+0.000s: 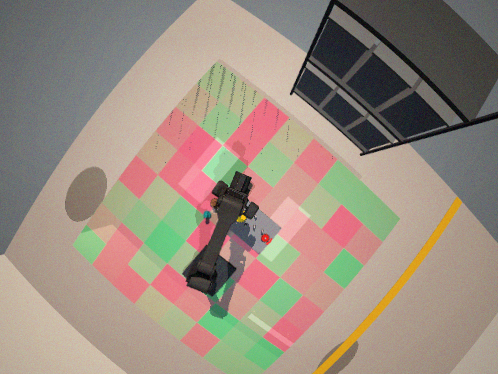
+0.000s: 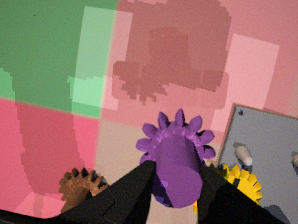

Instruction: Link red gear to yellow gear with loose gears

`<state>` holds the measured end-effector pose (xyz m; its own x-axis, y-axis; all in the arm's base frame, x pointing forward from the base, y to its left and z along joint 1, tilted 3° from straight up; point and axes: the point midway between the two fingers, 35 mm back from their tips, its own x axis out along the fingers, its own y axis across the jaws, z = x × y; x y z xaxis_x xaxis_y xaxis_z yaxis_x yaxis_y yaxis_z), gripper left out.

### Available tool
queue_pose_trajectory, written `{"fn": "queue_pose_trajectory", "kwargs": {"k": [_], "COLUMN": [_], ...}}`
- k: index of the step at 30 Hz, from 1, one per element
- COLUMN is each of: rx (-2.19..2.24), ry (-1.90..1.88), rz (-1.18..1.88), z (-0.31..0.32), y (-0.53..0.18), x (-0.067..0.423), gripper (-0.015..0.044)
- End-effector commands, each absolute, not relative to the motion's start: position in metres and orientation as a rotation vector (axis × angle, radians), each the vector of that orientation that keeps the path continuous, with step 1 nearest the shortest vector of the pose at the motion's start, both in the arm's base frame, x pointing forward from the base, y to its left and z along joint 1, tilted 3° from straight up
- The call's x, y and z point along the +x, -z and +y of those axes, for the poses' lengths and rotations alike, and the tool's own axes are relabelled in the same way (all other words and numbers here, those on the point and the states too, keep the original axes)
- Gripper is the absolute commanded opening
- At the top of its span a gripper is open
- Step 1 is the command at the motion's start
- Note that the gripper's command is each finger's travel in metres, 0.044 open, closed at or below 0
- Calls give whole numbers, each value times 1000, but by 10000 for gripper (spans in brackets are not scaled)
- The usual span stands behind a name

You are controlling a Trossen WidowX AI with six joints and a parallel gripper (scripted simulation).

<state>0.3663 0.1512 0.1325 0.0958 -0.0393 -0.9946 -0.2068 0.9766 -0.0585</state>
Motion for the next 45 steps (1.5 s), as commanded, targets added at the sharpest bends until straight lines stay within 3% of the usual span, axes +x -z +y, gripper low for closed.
{"fn": "queue_pose_trajectory", "kwargs": {"k": [1,45], "rx": [-203,-227], "ry": [-135,-156], "rz": [1474,1494], "z": [153,132], "y": [-141,-192], "x": [366,357], "gripper": [0,0]}}
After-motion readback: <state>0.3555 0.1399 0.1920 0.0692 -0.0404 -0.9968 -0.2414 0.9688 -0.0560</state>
